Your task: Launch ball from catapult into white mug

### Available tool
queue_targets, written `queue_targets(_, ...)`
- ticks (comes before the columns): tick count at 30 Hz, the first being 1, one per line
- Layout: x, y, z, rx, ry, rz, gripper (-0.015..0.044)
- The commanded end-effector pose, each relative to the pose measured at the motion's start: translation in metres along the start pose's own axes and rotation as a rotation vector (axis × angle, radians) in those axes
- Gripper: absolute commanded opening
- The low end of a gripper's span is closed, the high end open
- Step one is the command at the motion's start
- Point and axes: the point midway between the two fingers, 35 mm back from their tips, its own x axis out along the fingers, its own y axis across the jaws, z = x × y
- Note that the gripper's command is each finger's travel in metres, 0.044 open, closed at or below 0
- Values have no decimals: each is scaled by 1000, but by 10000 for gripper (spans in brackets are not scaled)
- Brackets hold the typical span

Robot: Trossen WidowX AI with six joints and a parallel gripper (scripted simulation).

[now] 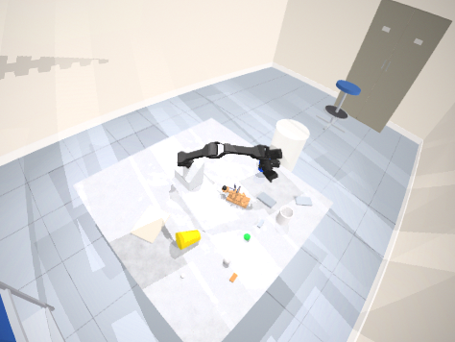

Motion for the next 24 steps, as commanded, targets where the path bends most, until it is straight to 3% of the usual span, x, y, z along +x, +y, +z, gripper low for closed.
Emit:
queue_targets(1, -2, 29, -14, -147, 58, 11, 0)
queue_targets(24, -22, 121, -98, -791, 307, 32, 0)
